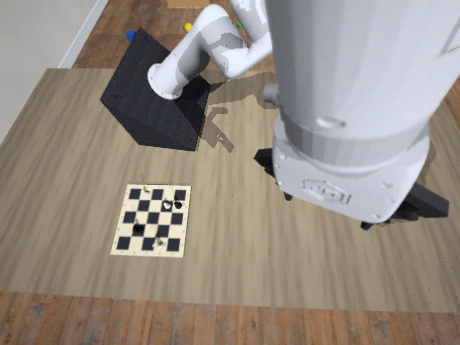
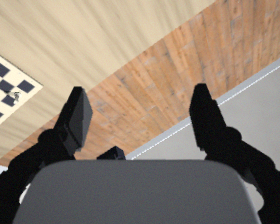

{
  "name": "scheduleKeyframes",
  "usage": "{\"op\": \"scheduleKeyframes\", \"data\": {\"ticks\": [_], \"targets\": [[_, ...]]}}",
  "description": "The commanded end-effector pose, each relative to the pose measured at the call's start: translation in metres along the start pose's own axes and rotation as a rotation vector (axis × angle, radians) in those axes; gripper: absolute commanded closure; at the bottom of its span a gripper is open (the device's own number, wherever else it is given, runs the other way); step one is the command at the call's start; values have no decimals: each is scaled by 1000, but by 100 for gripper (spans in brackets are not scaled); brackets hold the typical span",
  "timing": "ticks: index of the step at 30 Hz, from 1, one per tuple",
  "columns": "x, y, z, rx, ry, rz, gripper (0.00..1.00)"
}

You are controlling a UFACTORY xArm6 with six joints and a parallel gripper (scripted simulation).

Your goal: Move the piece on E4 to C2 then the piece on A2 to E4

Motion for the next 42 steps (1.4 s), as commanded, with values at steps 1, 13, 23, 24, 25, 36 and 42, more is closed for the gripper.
{"op": "scheduleKeyframes", "data": {"ticks": [1,13,23,24,25,36,42], "targets": [[-1,0,1,-2,0,-2,0],[-1,0,1,-2,0,-2,0],[14,-2,-13,-15,56,29,0],[21,-2,-20,-23,85,46,0],[30,-2,-28,-34,122,67,0],[119,6,-126,-259,560,367,0],[154,14,-175,-422,750,535,0]]}}
Point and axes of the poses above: the point where the finger pads meet when closed, its own x axis out along the fingers, its own z axis across the jaws, y = z × x, the point moved 4 cm from there along -x, back along the fingers, and after that the axes turned 9 degrees about -x, right-handed, at the moved point
